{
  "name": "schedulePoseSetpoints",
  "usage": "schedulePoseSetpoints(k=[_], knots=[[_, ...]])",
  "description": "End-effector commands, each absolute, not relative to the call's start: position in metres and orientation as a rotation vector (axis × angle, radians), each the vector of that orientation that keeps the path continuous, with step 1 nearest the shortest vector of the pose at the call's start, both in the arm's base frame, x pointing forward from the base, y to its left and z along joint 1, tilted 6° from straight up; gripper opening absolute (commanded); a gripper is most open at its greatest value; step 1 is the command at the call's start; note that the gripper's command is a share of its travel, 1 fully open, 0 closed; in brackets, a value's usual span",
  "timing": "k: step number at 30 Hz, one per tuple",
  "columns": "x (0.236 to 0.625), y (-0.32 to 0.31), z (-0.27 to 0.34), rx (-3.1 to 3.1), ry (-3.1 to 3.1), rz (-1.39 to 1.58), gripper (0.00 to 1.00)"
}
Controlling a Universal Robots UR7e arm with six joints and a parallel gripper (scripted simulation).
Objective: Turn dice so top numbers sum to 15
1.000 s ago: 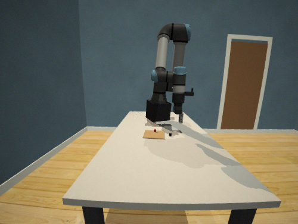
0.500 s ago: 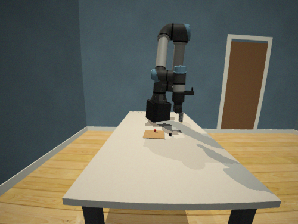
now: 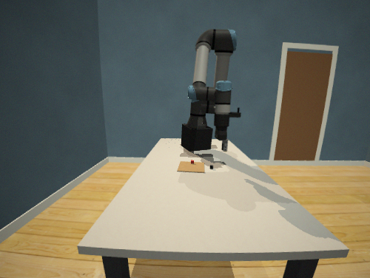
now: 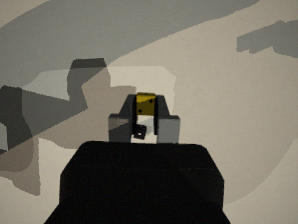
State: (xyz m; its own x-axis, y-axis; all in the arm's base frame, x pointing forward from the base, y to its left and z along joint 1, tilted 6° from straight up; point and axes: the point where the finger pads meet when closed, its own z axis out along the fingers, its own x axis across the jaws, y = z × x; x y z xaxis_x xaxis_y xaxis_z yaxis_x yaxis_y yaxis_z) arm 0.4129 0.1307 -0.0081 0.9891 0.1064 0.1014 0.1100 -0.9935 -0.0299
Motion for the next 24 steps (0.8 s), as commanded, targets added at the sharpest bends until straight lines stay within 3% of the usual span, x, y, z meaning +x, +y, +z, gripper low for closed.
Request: schedulePoseSetpoints(k=[1,24], knots=[[0.4147,0.1324,-0.0085,-3.08,-0.426,-0.161,0.34],[0.417,0.1331,-0.0111,-2.896,-1.205,-0.168,0.34]])
